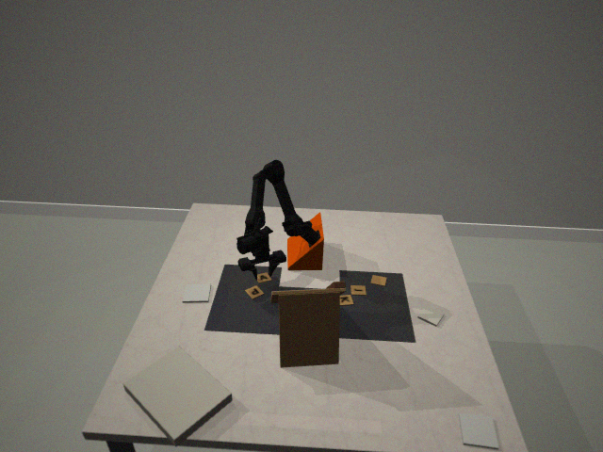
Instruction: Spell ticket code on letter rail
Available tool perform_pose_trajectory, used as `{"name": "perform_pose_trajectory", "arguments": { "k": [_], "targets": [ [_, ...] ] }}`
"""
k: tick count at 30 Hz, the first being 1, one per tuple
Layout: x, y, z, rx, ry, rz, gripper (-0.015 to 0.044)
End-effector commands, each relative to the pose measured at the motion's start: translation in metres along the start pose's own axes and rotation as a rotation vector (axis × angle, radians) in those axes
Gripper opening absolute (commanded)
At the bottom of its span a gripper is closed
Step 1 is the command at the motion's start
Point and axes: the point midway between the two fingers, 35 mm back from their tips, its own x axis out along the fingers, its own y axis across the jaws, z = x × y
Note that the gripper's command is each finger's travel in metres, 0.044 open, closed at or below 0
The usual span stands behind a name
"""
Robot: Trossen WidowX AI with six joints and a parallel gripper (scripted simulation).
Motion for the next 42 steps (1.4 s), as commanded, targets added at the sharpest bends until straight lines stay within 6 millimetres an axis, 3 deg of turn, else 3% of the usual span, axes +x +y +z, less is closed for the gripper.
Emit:
{"name": "perform_pose_trajectory", "arguments": {
  "k": [1,42],
  "targets": [
    [-0.001,0.007,-0.010,-0.121,0.034,0.009,0.0000],
    [-0.034,0.078,-0.101,-1.445,0.201,0.370,0.0000]
  ]
}}
